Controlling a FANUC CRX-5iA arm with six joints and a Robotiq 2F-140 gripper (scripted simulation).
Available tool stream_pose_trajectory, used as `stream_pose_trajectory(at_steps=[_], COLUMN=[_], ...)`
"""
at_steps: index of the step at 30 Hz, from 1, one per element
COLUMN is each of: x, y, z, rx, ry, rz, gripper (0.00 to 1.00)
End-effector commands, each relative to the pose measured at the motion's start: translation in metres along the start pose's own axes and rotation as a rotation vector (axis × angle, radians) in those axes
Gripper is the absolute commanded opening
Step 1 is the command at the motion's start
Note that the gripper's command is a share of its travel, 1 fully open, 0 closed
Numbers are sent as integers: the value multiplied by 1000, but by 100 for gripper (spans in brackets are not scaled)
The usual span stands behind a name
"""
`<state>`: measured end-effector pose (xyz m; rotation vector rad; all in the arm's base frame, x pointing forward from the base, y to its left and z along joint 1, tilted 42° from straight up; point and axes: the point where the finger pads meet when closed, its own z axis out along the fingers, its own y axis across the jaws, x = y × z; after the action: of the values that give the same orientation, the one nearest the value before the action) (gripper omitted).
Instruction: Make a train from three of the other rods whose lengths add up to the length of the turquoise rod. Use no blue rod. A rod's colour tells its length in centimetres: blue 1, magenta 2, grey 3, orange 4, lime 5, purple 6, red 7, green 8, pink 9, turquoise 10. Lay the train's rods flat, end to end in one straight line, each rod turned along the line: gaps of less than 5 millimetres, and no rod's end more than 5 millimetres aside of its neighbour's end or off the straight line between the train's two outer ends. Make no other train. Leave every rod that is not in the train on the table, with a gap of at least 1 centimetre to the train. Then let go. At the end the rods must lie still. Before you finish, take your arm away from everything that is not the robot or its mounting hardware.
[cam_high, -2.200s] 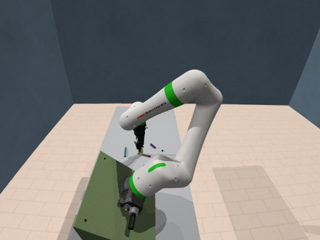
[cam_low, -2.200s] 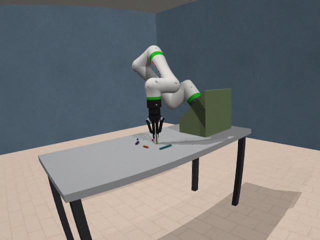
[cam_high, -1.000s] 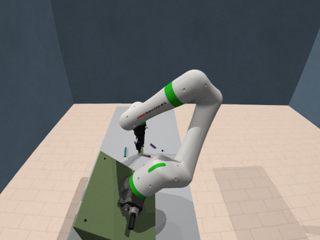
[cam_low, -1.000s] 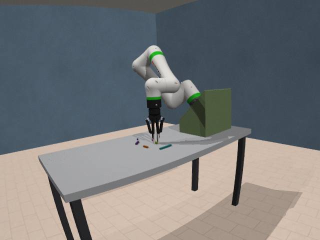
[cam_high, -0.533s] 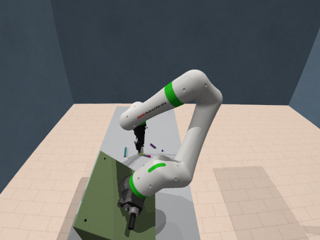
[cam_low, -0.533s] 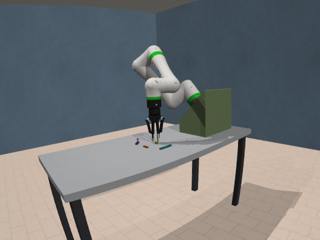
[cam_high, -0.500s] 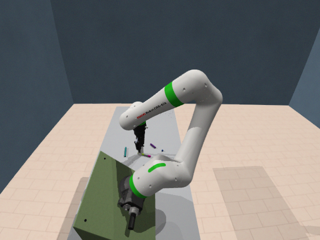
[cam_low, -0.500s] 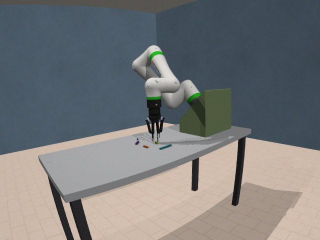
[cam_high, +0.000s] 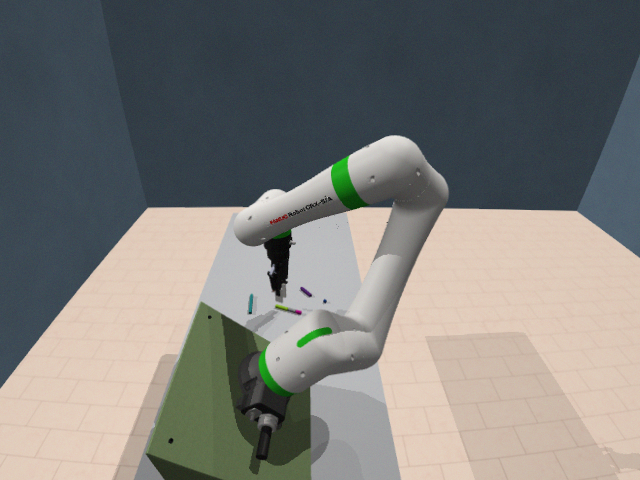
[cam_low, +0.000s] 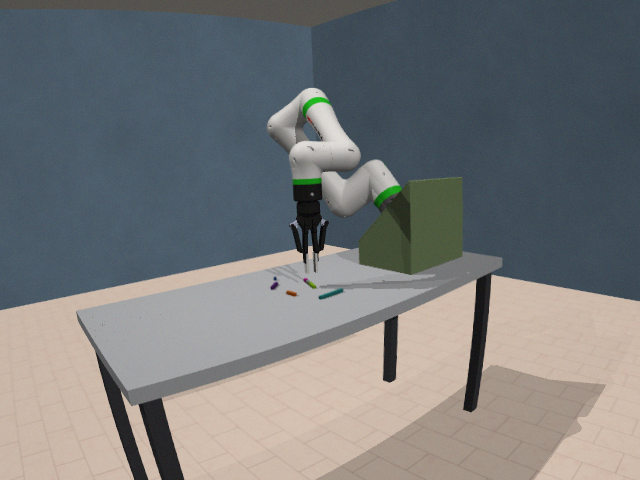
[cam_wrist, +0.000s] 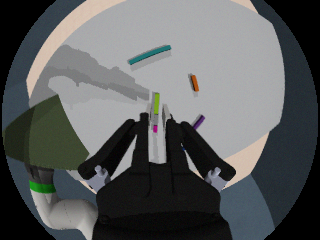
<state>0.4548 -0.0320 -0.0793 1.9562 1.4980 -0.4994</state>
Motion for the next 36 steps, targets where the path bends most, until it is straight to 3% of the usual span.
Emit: stream_pose_trajectory(at_steps=[1,6,12,13,36], x=[0,0,0,0,0], y=[0,0,0,0,0], z=[-16,-36,-42,-42,-42], rx=[0,0,0,0,0], ry=[-1,-1,-1,-1,-1], rz=[0,0,0,0,0], gripper=[15,15,15,100,100])
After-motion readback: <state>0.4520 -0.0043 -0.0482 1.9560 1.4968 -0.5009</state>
